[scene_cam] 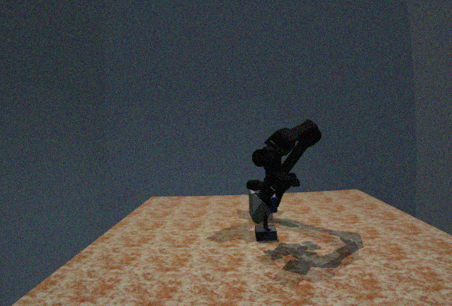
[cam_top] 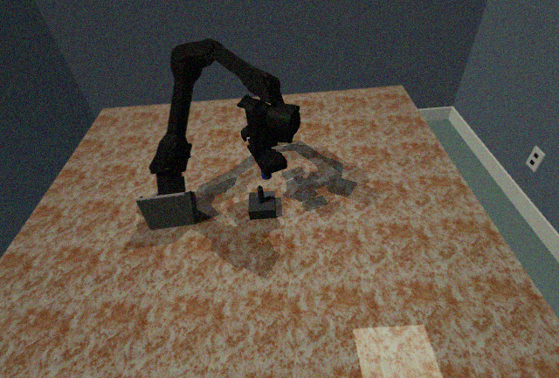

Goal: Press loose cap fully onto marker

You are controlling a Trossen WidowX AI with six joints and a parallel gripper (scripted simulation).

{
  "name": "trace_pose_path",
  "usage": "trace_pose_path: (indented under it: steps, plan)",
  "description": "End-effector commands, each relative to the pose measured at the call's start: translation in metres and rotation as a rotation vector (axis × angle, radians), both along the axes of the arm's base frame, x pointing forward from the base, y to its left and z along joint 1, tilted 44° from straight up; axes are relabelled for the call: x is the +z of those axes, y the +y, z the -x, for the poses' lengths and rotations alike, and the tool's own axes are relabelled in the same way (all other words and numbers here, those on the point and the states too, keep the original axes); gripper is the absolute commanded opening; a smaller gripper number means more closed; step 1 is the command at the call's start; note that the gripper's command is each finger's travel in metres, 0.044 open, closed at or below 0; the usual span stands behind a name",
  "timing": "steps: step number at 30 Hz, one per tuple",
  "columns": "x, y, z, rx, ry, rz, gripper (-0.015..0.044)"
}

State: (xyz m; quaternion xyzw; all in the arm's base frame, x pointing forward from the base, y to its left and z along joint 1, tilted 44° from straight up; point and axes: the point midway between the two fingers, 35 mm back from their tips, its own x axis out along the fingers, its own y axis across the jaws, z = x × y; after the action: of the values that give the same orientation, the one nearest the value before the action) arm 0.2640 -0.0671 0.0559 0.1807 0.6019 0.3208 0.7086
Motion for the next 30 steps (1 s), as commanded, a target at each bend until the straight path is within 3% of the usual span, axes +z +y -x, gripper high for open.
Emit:
trace_pose_path:
  steps: [1, 10, 30]
  plan:
    - [-0.005, -0.009, 0.008, 0.003, 0.010, -0.007, 0.0000]
    - [-0.011, -0.026, 0.024, 0.009, 0.006, -0.022, 0.0000]
    - [-0.028, -0.011, 0.022, 0.008, 0.006, -0.021, 0.0000]
